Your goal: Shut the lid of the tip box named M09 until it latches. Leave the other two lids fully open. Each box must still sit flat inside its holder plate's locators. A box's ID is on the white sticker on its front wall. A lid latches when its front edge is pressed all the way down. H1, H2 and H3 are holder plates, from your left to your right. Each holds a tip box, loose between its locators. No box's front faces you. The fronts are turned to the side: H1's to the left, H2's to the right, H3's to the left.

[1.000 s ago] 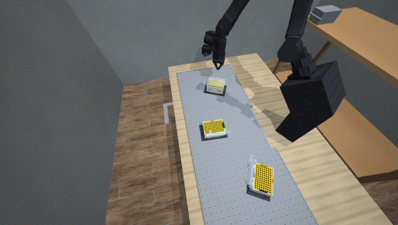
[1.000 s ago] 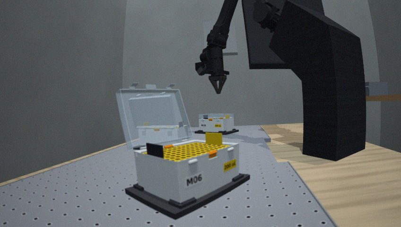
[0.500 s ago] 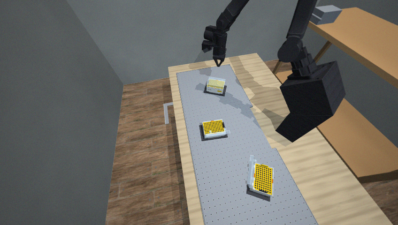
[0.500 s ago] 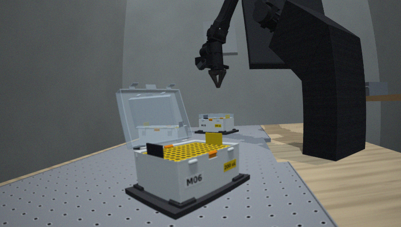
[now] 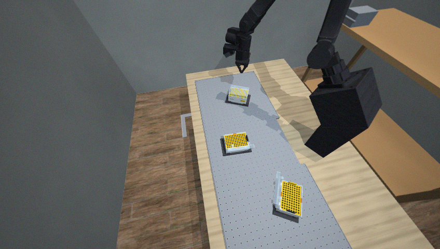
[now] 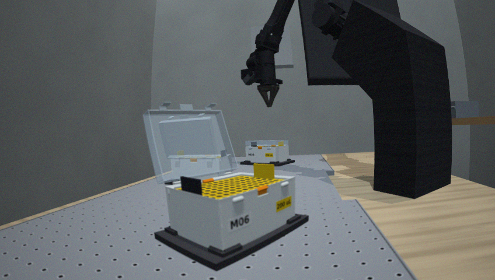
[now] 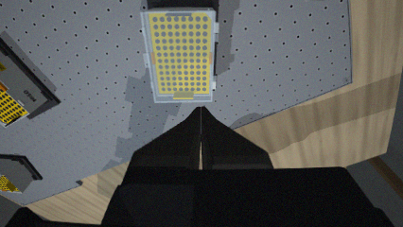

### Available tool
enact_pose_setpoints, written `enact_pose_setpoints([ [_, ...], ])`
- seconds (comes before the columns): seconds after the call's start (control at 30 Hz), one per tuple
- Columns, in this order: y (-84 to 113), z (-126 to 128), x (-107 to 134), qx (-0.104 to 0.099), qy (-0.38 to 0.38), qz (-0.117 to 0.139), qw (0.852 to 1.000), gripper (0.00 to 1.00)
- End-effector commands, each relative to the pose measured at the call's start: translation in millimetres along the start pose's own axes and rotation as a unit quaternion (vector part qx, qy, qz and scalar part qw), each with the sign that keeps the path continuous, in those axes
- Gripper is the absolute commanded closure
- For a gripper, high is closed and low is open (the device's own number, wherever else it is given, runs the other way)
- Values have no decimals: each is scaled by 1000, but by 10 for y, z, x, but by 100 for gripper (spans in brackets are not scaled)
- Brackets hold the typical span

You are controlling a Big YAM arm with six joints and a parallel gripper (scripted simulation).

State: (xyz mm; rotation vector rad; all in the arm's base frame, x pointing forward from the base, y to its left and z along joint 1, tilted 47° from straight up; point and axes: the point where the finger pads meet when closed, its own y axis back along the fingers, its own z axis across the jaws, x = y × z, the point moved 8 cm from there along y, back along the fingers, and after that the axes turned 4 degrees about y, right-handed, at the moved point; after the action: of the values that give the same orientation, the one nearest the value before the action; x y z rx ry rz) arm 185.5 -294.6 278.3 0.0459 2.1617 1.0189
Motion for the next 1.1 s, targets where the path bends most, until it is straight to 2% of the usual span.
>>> enact_pose_setpoints([
  [0.0, 44, -37, -73, 3, -2, -7, 1000, 100],
  [0.73, 44, -37, -73, 3, -2, -7, 1000, 100],
  [0.8, -86, 88, -11, -4, -1, 2, 1000, 100],
  [0.97, -167, 140, -74, -1, -2, -4, 1000, 100],
  [1.07, -253, 222, -15, -4, -1, 2, 1000, 100],
])
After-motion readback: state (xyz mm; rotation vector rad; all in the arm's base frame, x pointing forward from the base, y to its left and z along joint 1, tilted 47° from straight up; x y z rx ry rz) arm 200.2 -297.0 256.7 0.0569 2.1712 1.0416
